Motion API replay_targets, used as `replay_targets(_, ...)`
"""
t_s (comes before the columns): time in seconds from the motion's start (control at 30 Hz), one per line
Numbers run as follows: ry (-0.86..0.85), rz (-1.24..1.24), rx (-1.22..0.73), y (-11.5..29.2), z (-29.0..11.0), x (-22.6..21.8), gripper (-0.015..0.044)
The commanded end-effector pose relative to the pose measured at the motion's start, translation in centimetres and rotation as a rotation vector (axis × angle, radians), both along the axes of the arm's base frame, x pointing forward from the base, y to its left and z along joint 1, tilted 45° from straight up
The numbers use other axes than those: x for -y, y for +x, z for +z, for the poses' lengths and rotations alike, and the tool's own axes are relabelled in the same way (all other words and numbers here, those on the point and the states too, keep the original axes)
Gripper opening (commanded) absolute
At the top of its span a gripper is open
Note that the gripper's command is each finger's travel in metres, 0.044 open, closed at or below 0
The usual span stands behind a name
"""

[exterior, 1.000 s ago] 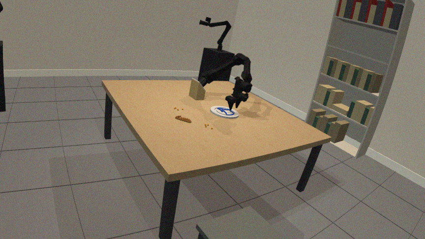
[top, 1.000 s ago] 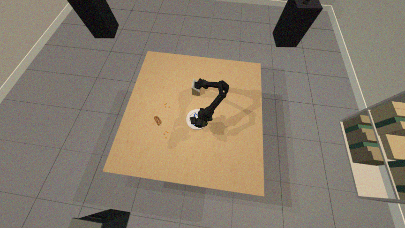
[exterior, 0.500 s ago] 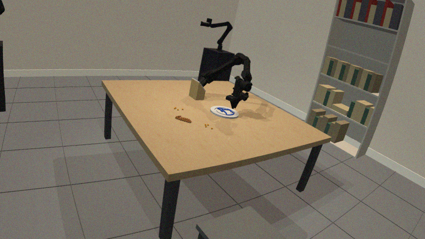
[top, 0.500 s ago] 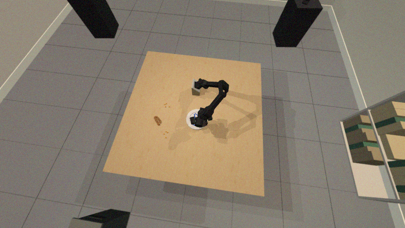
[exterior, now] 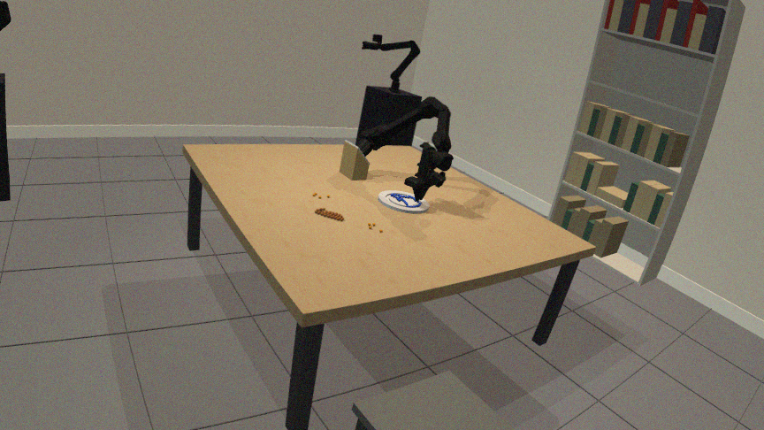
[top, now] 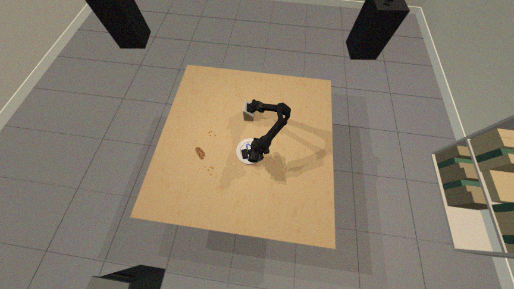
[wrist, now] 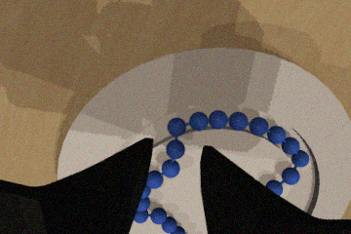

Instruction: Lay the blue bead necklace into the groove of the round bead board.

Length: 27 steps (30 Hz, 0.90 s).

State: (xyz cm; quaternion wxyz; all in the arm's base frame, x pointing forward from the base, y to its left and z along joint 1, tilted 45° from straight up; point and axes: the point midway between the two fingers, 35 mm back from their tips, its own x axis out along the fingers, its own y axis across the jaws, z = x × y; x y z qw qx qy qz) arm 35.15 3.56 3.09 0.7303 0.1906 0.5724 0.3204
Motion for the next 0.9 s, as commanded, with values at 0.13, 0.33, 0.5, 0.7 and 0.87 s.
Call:
replay_targets(0.13,0.003,0.000,-0.008,-0.13,-0.65,-0.63,0.0120)
replay_targets(0.33,0.001,0.002,-0.003,-0.04,-0.47,-0.48,0.0000)
replay_targets(0.5,0.001,0.002,-0.003,-0.04,-0.47,-0.48,0.0000)
replay_targets(0.7,0.001,0.002,-0.003,-0.04,-0.47,-0.48,0.0000)
replay_targets(0.87,0.001,0.002,-0.003,-0.04,-0.47,-0.48,0.0000)
